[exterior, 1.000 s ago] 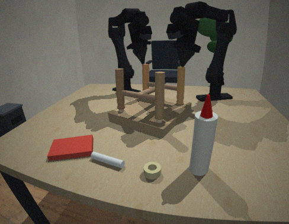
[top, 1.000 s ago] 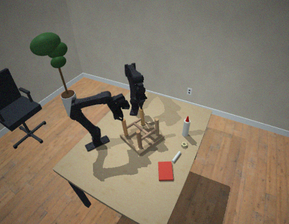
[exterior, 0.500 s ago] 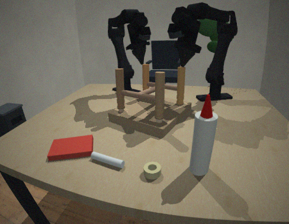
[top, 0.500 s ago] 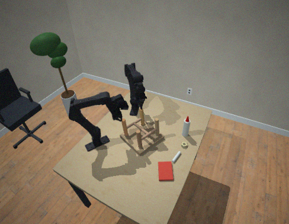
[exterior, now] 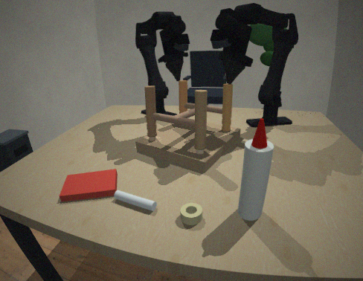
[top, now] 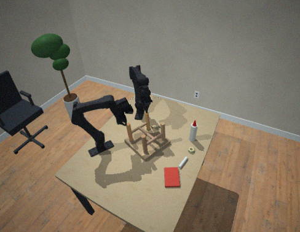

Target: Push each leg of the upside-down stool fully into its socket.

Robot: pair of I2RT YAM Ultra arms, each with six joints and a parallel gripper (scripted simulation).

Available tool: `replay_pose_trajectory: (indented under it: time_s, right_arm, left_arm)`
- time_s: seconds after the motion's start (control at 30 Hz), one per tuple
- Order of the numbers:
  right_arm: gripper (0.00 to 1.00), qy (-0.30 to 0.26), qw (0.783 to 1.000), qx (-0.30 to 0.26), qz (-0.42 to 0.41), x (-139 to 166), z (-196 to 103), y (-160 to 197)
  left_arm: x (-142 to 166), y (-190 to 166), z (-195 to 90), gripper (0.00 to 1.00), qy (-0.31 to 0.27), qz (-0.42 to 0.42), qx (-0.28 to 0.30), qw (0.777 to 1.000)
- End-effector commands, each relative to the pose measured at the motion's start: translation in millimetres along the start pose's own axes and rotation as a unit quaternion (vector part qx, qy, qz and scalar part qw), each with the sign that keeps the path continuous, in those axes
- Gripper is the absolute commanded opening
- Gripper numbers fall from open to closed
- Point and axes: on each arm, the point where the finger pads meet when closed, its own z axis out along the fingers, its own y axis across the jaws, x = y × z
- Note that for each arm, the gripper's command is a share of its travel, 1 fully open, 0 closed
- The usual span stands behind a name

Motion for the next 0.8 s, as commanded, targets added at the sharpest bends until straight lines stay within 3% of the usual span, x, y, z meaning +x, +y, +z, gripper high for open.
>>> replay_pose_trajectory:
  time_s: [0.0,0.4,0.77]
  right_arm:
    - [0.0,0.095,0.995,0.006,0.003,36,22,-3]
    - [0.0,0.146,0.989,0.007,0.004,59,28,-3]
    - [0.0,0.146,0.989,0.006,0.004,77,30,-4]
  left_arm:
    - [47,2,22,0.0,0.109,-0.001,-0.003,0.994]
    - [76,2,28,0.0,0.141,-0.001,-0.003,0.99]
    - [90,2,27,0.0,0.1,0.0,-0.002,0.995]
